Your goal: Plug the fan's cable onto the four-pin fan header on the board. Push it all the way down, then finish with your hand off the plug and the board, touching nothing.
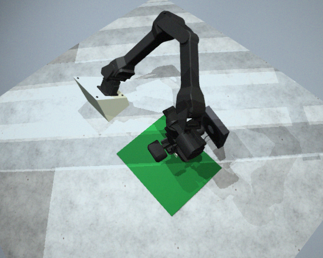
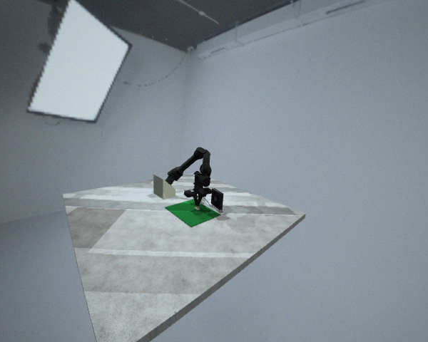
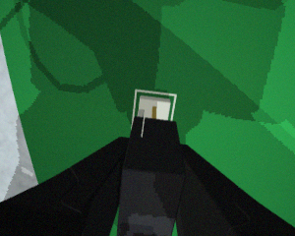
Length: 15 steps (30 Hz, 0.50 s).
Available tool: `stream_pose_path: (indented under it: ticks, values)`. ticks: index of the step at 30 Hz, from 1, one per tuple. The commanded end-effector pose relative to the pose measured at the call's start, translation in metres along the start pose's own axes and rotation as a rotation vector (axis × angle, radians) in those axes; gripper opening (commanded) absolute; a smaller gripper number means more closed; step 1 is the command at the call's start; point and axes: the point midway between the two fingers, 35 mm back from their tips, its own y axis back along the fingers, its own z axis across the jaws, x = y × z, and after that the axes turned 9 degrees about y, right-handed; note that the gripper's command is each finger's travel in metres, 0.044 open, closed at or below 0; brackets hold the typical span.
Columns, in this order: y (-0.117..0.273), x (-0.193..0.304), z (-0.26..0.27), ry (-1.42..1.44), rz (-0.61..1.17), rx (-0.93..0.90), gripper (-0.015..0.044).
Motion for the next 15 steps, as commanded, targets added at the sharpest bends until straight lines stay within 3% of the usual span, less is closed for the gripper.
stream_pose_path:
  ticks: [1,15]
  values:
    - [-0.0012,0.0008,0.0003,-0.008,0.001,-0.004,0.0]
    - [-0.0039,-0.0002,0.0001,-0.005,0.001,-0.005,0.0]
